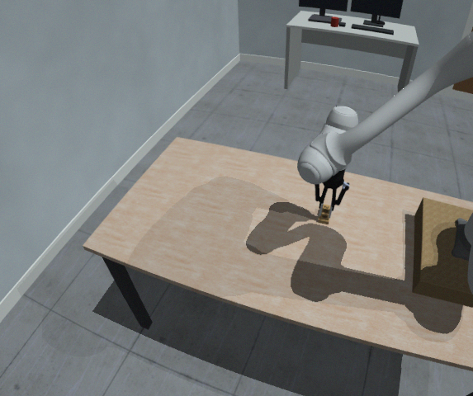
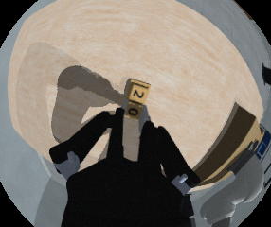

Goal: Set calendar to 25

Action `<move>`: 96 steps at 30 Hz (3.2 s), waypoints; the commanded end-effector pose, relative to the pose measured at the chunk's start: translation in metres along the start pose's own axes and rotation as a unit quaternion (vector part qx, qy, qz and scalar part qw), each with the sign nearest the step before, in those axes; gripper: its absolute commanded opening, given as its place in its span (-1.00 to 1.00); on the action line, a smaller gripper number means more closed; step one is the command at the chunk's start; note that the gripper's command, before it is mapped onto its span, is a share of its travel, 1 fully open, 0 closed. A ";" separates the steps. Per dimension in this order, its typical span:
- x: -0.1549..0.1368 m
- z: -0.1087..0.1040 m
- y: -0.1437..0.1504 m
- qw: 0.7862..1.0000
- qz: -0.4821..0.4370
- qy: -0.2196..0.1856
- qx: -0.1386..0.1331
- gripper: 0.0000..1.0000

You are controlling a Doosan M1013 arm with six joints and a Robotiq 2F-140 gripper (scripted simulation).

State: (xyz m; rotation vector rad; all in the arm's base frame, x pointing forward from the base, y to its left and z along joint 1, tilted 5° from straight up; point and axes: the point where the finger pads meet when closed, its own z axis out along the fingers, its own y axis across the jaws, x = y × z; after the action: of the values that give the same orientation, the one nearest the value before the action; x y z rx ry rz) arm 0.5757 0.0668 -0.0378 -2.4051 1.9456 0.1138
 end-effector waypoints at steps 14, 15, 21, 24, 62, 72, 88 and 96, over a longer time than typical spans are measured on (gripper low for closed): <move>0.000 0.006 0.000 1.000 0.000 0.000 0.000 -0.51; 0.000 0.006 0.000 1.000 0.000 0.000 0.000 -0.51; 0.000 0.008 0.000 1.000 0.000 0.000 0.000 -0.51; 0.000 0.008 0.000 1.000 0.000 0.000 0.000 -0.51; 0.000 0.009 0.000 1.000 0.000 0.000 0.000 -0.51; 0.000 0.009 0.000 1.000 0.000 0.000 0.000 -0.51; 0.000 0.009 0.000 1.000 0.000 0.000 0.000 -0.47; 0.000 0.009 0.000 1.000 0.000 0.000 0.000 -0.34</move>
State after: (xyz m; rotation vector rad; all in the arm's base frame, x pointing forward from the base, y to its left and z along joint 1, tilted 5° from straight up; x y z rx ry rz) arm 0.5754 0.0676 -0.0470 -2.4051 1.9456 0.1138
